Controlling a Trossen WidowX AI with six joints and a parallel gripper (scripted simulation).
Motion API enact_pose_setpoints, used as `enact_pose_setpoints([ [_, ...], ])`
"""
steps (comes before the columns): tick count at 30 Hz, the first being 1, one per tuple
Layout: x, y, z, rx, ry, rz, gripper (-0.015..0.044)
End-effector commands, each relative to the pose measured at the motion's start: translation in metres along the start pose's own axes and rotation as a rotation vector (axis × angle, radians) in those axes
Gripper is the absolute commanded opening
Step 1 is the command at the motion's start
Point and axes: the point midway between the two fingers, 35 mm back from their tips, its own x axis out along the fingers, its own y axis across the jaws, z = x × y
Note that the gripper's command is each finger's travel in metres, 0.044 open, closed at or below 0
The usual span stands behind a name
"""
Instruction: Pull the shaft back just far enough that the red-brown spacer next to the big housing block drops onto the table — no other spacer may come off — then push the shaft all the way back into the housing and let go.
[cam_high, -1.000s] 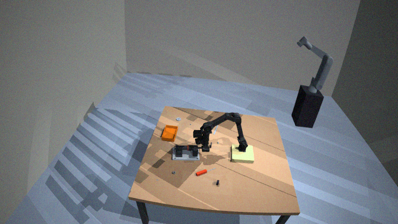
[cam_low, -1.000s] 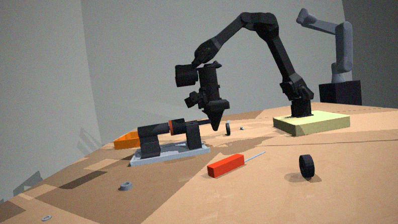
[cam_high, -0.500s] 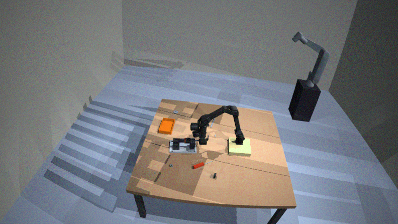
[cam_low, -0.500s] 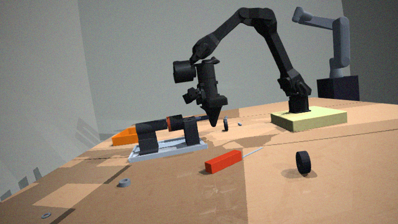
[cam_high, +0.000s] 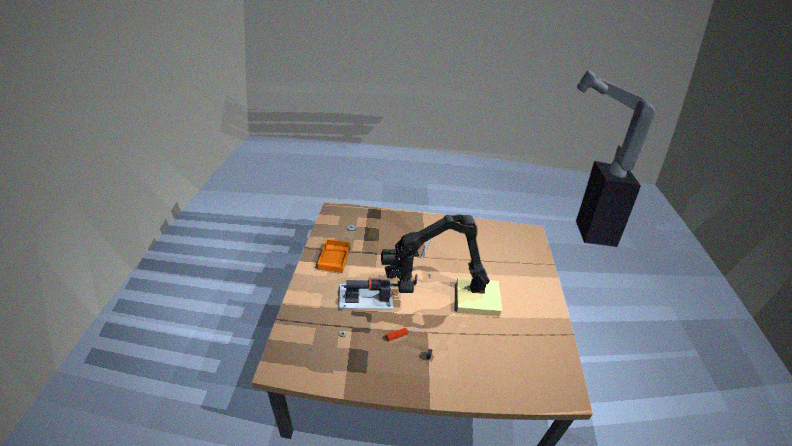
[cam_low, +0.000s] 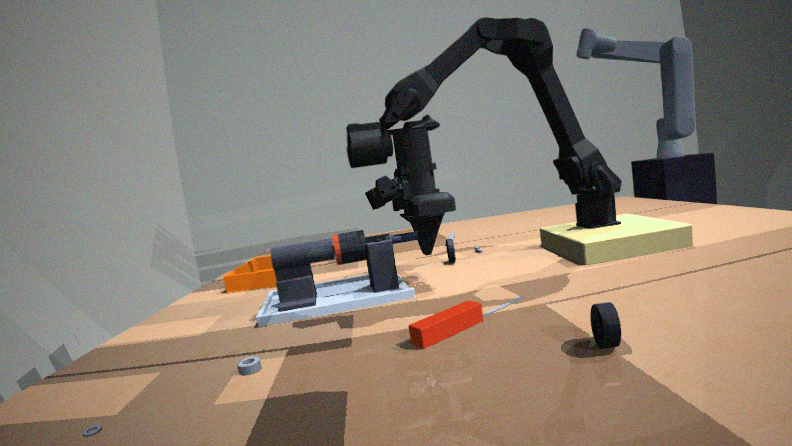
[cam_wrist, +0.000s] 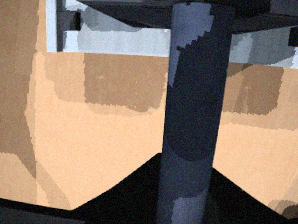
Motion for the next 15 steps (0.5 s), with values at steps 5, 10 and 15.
enact_pose_setpoints([
  [5,-0.0001,0.0,-0.0018,0.001,0.003,-0.001,0.0],
  [10,0.0,0.0,-0.0022,0.001,0.003,-0.001,0.0],
  [15,0.0,0.0,-0.0027,0.001,0.004,-0.001,0.0],
])
